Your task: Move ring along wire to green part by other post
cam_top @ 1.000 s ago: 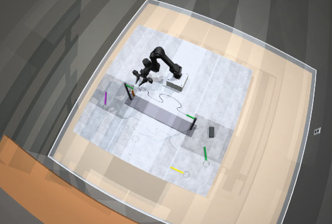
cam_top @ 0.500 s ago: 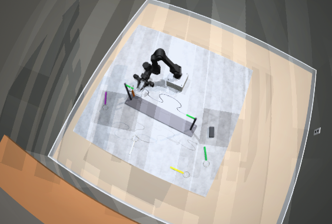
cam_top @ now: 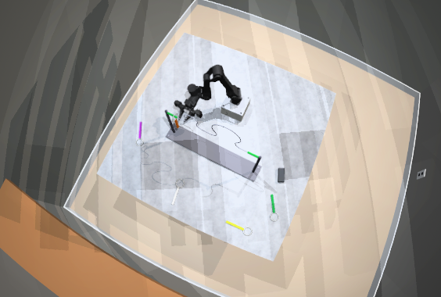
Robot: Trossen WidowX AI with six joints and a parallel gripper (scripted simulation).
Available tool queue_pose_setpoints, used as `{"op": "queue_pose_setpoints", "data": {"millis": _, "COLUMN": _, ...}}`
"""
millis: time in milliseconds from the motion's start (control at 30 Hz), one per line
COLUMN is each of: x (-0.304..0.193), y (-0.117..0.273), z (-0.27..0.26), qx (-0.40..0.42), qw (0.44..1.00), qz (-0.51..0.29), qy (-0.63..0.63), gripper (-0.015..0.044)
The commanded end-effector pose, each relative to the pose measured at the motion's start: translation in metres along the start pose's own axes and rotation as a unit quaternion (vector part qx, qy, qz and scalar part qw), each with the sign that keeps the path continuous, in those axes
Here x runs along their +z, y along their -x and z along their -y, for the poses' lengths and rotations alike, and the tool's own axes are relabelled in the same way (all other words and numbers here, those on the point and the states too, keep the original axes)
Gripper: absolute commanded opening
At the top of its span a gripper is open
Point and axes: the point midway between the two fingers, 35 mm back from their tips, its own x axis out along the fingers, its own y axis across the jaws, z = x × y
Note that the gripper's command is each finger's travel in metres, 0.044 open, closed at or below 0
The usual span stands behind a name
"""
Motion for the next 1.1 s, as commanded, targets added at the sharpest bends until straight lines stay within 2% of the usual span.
{"op": "queue_pose_setpoints", "data": {"millis": 0, "x": 0.004, "y": -0.007, "z": 0.003, "qx": -0.001, "qw": 1.0, "qz": 0.003, "qy": 0.002, "gripper": 0.016}}
{"op": "queue_pose_setpoints", "data": {"millis": 1067, "x": 0.005, "y": -0.057, "z": 0.005, "qx": -0.001, "qw": 1.0, "qz": 0.005, "qy": 0.003, "gripper": 0.016}}
